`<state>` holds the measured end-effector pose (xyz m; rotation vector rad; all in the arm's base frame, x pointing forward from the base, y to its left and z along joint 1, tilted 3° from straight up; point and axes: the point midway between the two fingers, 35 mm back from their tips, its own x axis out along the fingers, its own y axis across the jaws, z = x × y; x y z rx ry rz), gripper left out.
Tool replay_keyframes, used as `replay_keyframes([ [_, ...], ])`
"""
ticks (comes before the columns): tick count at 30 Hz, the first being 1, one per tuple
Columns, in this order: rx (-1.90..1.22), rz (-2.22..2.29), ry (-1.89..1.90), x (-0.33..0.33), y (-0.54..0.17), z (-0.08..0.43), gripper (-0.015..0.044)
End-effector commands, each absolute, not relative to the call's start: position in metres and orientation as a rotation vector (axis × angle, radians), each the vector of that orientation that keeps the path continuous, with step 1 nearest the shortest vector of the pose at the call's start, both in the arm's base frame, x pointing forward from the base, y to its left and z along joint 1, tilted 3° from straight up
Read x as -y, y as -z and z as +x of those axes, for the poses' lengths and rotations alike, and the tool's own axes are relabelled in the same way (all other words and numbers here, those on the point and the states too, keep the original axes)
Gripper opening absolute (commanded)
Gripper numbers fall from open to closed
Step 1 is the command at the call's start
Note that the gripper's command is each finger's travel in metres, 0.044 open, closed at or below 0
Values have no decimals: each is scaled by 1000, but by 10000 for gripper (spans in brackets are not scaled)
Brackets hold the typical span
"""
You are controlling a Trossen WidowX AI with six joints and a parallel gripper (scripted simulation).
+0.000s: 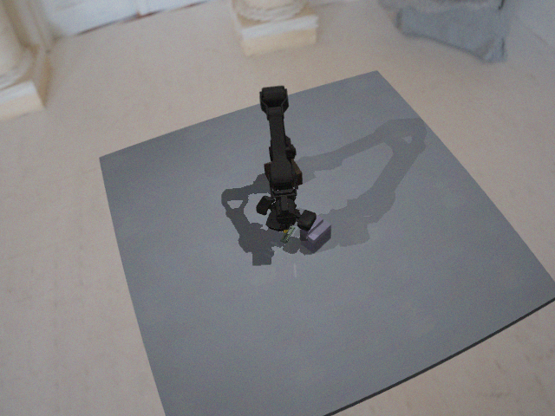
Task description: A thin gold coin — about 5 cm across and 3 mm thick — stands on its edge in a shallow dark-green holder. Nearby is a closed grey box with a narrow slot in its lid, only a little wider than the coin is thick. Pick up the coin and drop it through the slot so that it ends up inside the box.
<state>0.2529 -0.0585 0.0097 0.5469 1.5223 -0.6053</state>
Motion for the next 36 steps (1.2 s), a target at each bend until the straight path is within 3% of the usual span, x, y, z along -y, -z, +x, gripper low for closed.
replay_keyframes([
  [1,-1514,545,608,59,-22,255,0],
  [24,-1513,548,612,56,-75,252,0],
  [36,-1431,774,842,52,-76,258,0],
])
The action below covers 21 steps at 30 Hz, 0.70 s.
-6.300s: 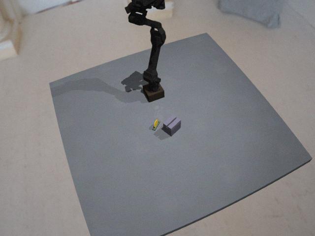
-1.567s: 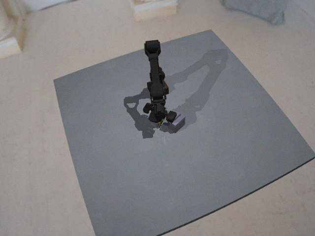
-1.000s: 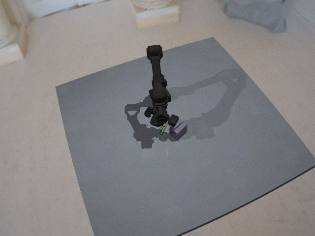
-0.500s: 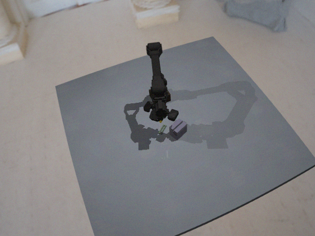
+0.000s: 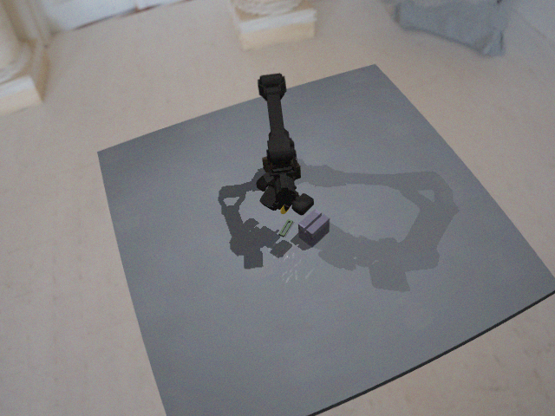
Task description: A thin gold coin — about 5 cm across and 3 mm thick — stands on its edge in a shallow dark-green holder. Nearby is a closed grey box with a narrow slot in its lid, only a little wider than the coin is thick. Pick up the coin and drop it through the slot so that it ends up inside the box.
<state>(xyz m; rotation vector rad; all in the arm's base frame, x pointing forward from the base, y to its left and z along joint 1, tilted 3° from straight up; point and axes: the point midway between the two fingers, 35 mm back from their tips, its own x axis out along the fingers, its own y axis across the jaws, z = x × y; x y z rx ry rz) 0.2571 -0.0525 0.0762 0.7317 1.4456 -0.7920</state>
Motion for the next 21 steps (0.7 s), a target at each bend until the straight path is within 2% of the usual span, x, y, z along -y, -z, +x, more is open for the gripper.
replay_keyframes([
  [1,-1431,774,842,52,-76,258,0],
  [21,-1430,772,836,22,-75,280,0],
])
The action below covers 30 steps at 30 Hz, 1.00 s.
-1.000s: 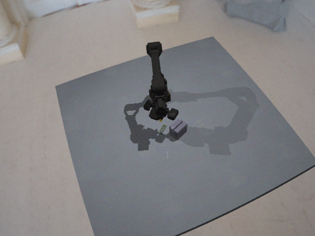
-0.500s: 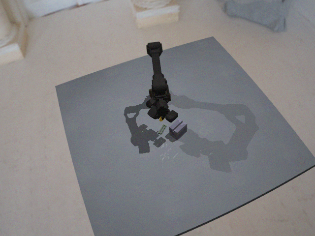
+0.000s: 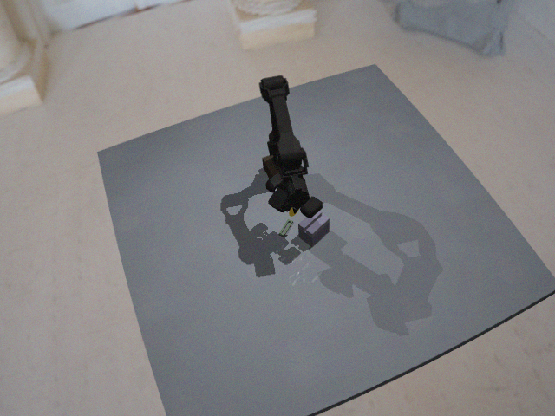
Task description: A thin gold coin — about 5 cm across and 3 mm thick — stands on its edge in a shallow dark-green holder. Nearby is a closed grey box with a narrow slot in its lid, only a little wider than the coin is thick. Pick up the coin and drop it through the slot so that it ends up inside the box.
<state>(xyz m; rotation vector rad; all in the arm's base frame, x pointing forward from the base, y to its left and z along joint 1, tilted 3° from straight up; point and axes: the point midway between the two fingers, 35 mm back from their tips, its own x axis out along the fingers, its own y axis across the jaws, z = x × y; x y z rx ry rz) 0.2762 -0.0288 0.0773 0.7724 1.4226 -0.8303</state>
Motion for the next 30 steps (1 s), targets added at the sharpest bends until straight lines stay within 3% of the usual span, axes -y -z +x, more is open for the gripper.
replay_keyframes([
  [1,-1430,773,836,20,-75,282,0],
  [30,-1421,777,832,-21,-75,303,0],
])
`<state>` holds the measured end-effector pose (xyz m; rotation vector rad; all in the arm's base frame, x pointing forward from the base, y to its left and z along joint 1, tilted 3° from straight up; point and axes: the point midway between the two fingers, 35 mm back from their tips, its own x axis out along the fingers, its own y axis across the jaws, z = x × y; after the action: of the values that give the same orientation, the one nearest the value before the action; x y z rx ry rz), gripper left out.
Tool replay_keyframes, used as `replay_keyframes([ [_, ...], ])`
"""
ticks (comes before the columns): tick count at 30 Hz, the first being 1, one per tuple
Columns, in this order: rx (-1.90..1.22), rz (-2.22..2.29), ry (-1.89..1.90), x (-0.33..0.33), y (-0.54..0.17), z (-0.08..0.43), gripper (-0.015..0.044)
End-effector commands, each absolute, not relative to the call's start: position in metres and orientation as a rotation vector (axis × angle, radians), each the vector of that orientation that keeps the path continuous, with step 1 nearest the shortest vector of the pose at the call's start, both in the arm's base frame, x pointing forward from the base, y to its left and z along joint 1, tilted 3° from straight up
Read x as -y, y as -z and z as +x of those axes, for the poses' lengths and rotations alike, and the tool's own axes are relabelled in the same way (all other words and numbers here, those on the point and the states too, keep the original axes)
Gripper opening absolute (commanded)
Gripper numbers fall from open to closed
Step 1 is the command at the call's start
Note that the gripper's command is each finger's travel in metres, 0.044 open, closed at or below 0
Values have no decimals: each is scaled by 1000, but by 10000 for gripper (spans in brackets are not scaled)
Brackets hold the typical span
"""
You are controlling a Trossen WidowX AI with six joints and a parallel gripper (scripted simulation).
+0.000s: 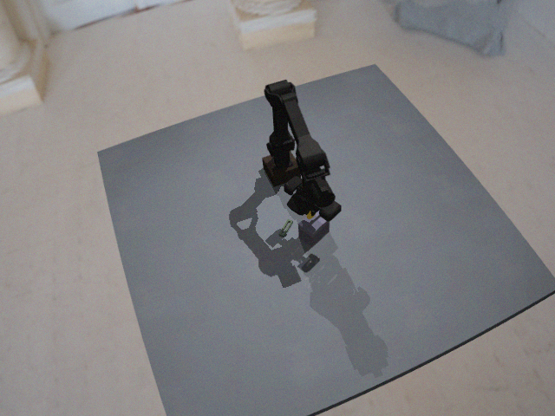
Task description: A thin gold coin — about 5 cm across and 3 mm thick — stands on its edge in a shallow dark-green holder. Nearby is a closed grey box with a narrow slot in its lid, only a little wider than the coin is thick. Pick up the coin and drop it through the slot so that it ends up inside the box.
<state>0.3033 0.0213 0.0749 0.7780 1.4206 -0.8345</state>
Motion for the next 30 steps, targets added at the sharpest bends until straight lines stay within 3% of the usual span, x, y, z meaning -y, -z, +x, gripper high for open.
replay_keyframes([
  [1,-1421,777,832,-21,-75,303,0],
  [30,-1416,780,831,-26,-73,304,0],
])
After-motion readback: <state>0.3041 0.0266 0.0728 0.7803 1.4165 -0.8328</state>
